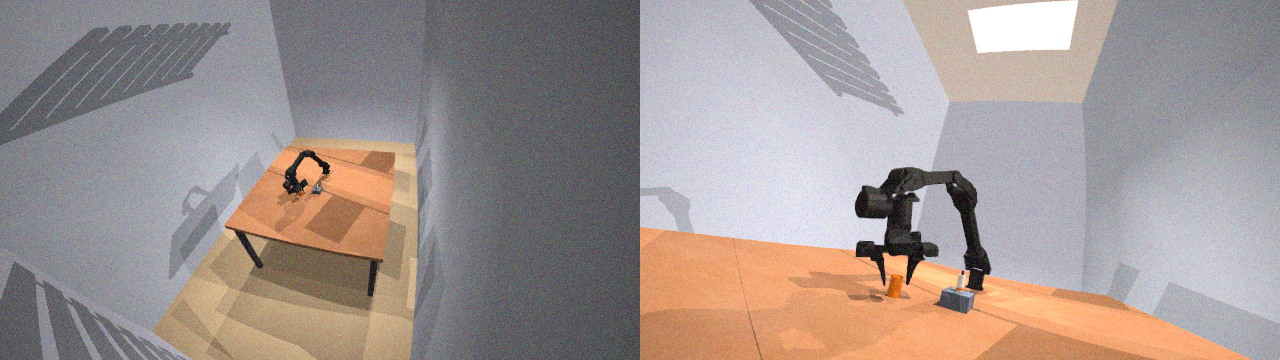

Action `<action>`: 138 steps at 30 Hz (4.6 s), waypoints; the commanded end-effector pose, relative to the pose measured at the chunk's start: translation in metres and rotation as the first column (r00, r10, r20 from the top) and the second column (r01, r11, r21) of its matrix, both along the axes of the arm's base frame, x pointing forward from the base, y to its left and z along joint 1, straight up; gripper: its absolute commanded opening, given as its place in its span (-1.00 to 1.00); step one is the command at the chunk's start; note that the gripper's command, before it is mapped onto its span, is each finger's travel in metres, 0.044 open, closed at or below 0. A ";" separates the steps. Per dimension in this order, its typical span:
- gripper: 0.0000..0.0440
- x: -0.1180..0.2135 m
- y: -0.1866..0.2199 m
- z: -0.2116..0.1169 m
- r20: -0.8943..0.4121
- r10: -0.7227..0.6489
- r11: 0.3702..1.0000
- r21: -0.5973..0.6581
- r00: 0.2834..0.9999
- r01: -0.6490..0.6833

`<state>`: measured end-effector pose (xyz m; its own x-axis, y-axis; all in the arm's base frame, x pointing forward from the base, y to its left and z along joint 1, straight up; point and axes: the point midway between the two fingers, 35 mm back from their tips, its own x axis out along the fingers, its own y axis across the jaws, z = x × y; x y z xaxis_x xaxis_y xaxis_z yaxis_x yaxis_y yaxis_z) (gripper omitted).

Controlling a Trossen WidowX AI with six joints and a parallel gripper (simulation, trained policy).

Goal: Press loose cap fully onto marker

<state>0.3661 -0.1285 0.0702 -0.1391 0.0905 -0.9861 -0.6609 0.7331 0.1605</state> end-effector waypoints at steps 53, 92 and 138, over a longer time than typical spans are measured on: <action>-0.97 -0.052 0.137 0.098 0.030 0.358 0.933 -0.033 0.933 -0.357; -1.00 -0.080 0.138 0.043 -0.013 0.432 0.902 0.008 0.902 -0.431; -0.69 -0.085 0.140 -0.002 0.029 0.569 0.822 0.001 0.822 -0.569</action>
